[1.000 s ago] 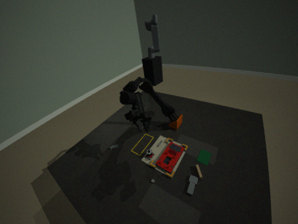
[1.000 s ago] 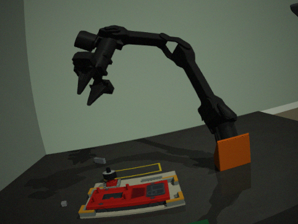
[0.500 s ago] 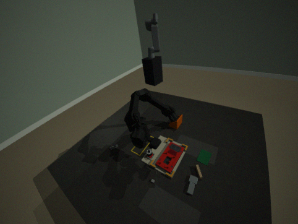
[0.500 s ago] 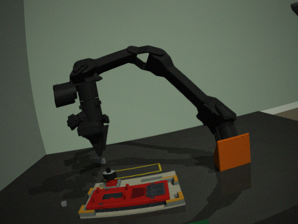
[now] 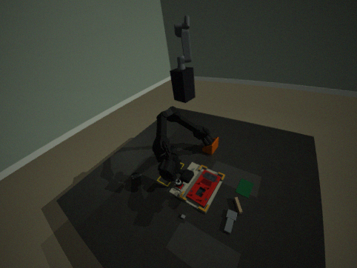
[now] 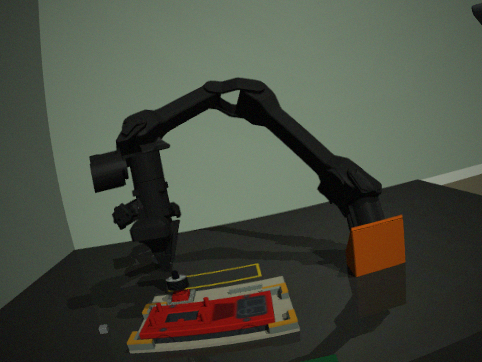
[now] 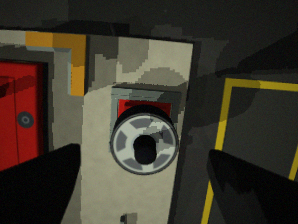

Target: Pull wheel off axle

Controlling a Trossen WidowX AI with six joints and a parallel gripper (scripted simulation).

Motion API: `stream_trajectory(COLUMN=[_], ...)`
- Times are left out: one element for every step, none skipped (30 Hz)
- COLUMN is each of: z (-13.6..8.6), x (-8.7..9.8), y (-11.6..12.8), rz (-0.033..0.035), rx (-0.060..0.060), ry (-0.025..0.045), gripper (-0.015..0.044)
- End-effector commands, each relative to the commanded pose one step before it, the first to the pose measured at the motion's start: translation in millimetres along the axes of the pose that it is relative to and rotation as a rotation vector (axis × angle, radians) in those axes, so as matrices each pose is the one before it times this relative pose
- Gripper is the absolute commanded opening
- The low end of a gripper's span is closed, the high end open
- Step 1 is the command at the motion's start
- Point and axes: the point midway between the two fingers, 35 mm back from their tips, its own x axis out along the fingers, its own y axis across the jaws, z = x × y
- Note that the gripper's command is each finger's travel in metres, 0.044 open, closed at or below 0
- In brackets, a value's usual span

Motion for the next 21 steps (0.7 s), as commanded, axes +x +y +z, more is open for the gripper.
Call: stream_trajectory(z=[-3.15,-0.94,-0.9,-0.59,-0.2,0.0,0.0,0.0,0.19,0.0,0.0,0.0,0.0,0.0,0.0,0.0,0.0,0.0,0.0,0.0,0.0], x=[24.63,5.38,4.16,2.54,0.85,0.0,0.0,0.0,-2.58,0.0,0.0,0.0,0.0,0.0,0.0,0.0,0.0,0.0,0.0,0.0,-0.05], y=[-0.84,-0.07,-0.04,-0.03,-0.01,0.0,0.0,0.0,-1.09,0.0,0.0,0.0,0.0,0.0,0.0,0.0,0.0,0.0,0.0,0.0,0.0], rz=[-0.00882,-0.00051,-0.00044,-0.00028,-0.0001,0.0,0.0,0.0,0.00577,0.0,0.0,0.0,0.0,0.0,0.0,0.0,0.0,0.0,0.0,0.0,0.0], rx=[-0.0064,0.0001,0.0,0.0,0.0,0.0,0.0,0.0,0.007,0.0,0.0,0.0,0.0,0.0,0.0,0.0,0.0,0.0,0.0,0.0,0.0], ry=[0.00381,0.00008,0.00008,0.00006,0.00002,0.0,0.0,0.0,0.00702,0.0,0.0,0.0,0.0,0.0,0.0,0.0,0.0,0.0,0.0,0.0,-0.00001], gripper=[0.03,0.03,0.03,0.03,0.03,0.03,0.03,0.03,0.0274,0.0247,0.0221,0.0195,0.0188,0.0182,0.0175,0.0168,0.0162,0.0155,0.0148,0.0142,0.0115])
